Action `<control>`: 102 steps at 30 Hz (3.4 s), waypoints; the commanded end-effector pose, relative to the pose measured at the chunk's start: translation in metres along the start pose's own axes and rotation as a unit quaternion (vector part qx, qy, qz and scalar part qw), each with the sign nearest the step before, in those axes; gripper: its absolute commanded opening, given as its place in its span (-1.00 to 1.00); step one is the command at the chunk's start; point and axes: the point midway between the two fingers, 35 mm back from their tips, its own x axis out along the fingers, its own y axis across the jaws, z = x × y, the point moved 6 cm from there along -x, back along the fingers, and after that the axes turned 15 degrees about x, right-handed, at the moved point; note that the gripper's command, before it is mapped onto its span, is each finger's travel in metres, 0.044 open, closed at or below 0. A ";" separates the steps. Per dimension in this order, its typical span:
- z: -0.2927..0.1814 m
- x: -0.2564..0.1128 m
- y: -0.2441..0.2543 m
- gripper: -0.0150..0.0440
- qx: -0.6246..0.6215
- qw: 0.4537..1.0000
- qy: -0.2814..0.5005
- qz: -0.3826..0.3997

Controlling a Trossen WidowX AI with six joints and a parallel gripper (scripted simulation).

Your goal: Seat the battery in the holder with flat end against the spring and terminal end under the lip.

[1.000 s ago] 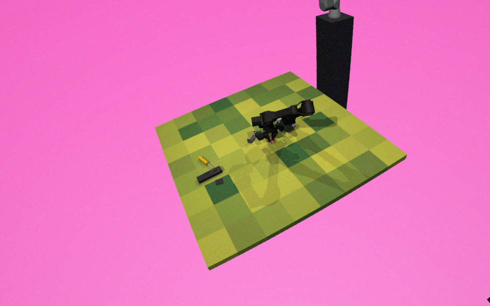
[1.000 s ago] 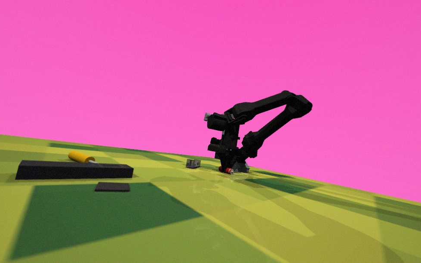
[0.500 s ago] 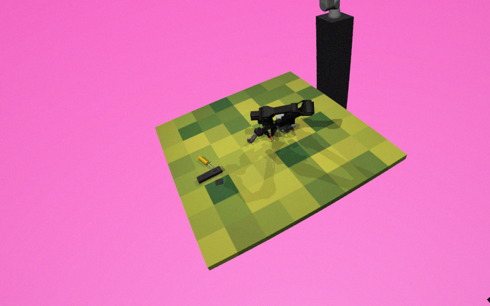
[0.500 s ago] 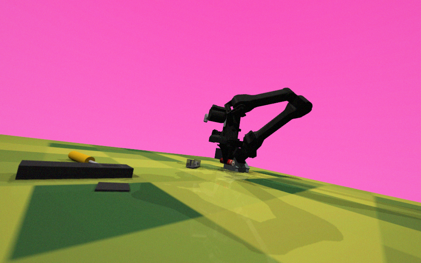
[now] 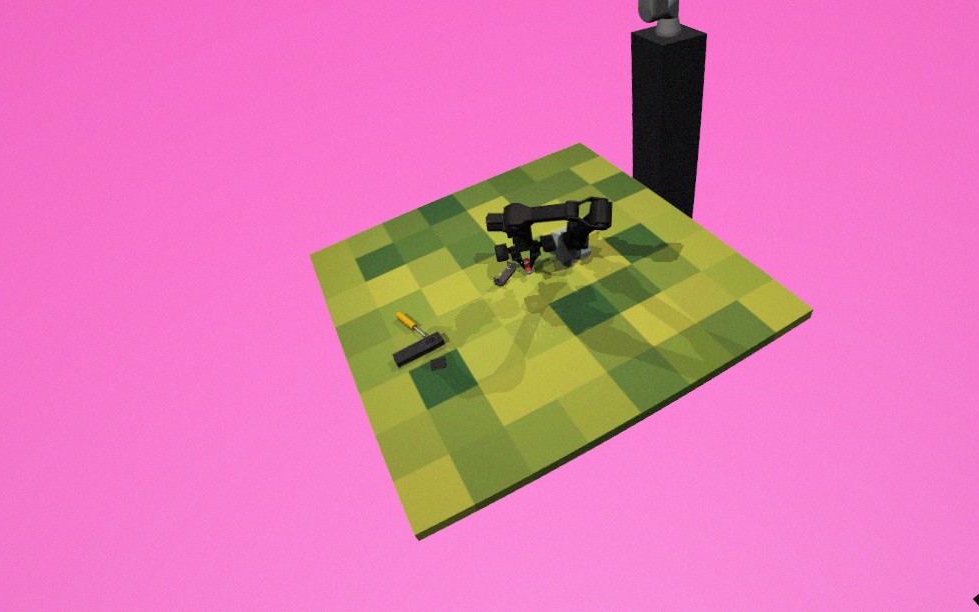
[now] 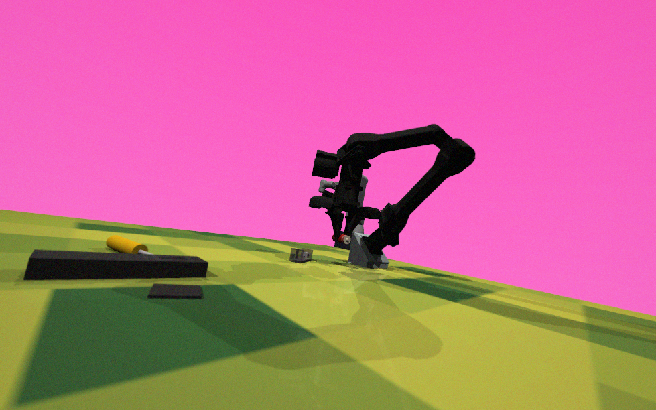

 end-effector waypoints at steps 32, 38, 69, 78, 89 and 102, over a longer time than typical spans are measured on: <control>0.037 0.015 0.089 -0.26 0.322 0.943 0.082 0.014; 0.039 0.028 0.085 -0.26 0.320 0.939 0.123 0.019; 0.060 0.052 0.075 -0.26 0.315 0.915 0.248 0.034; 0.061 0.053 0.073 -0.26 0.316 0.913 0.254 0.042; 0.073 0.056 0.067 -0.26 0.318 0.912 0.254 0.047; 0.081 0.056 0.062 -0.26 0.320 0.911 0.252 0.055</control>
